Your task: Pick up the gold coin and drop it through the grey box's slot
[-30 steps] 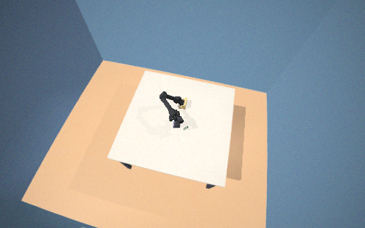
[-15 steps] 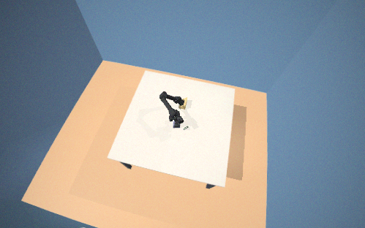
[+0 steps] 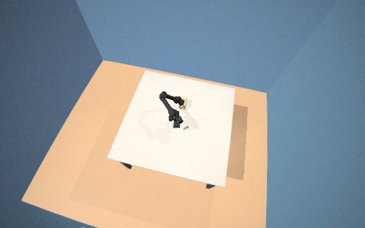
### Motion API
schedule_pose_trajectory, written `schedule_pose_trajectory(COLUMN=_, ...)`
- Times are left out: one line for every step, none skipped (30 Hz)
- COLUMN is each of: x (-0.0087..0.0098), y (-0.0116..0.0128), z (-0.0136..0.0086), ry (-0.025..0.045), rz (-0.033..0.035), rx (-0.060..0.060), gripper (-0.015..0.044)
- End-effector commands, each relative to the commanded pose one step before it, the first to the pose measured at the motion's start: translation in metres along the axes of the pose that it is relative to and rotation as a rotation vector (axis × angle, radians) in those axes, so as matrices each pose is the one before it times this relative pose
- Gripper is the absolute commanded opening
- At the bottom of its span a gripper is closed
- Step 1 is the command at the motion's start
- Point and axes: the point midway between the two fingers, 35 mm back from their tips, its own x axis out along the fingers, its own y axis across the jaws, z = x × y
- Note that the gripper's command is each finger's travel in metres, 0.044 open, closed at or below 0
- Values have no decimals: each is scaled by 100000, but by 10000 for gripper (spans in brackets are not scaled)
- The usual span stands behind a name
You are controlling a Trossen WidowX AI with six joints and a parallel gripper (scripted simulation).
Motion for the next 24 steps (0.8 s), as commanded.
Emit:
schedule_pose_trajectory(x=-21, y=15, z=116, ry=-223, rz=105, rx=-127, gripper=0)
schedule_pose_trajectory(x=15, y=-9, z=-70, ry=97, rz=-58, rx=49, gripper=0)
schedule_pose_trajectory(x=15, y=-9, z=-70, ry=97, rz=-59, rx=49, gripper=0)
schedule_pose_trajectory(x=0, y=0, z=0, ry=0, rz=0, rx=0, gripper=0)
schedule_pose_trajectory(x=0, y=0, z=0, ry=0, rz=0, rx=0, gripper=0)
schedule_pose_trajectory(x=0, y=0, z=0, ry=0, rz=0, rx=0, gripper=0)
schedule_pose_trajectory(x=0, y=0, z=0, ry=0, rz=0, rx=0, gripper=0)
schedule_pose_trajectory(x=0, y=0, z=0, ry=0, rz=0, rx=0, gripper=0)
schedule_pose_trajectory(x=26, y=-2, z=2, ry=-1, rz=0, rx=-10, gripper=0)
schedule_pose_trajectory(x=42, y=-3, z=2, ry=-1, rz=0, rx=-16, gripper=0)
schedule_pose_trajectory(x=62, y=-4, z=4, ry=-2, rz=0, rx=-23, gripper=0)
schedule_pose_trajectory(x=88, y=-6, z=5, ry=-3, rz=0, rx=-33, gripper=0)
schedule_pose_trajectory(x=72, y=-10, z=16, ry=-3, rz=0, rx=-76, gripper=0)
schedule_pose_trajectory(x=48, y=-13, z=22, ry=-2, rz=-1, rx=-100, gripper=0)
schedule_pose_trajectory(x=41, y=-15, z=25, ry=-2, rz=-1, rx=-96, gripper=0)
schedule_pose_trajectory(x=42, y=-14, z=29, ry=-3, rz=-1, rx=-73, gripper=0)
schedule_pose_trajectory(x=45, y=-13, z=31, ry=-3, rz=-1, rx=-42, gripper=0)
schedule_pose_trajectory(x=45, y=-11, z=32, ry=-3, rz=-1, rx=-19, gripper=0)
schedule_pose_trajectory(x=44, y=-8, z=30, ry=-3, rz=0, rx=1, gripper=0)
schedule_pose_trajectory(x=44, y=-5, z=27, ry=-2, rz=0, rx=16, gripper=0)
schedule_pose_trajectory(x=44, y=-2, z=21, ry=-2, rz=0, rx=27, gripper=0)
schedule_pose_trajectory(x=43, y=1, z=18, ry=-2, rz=0, rx=30, gripper=0)
schedule_pose_trajectory(x=43, y=2, z=16, ry=-2, rz=0, rx=32, gripper=0)
schedule_pose_trajectory(x=44, y=4, z=11, ry=-2, rz=1, rx=33, gripper=0)
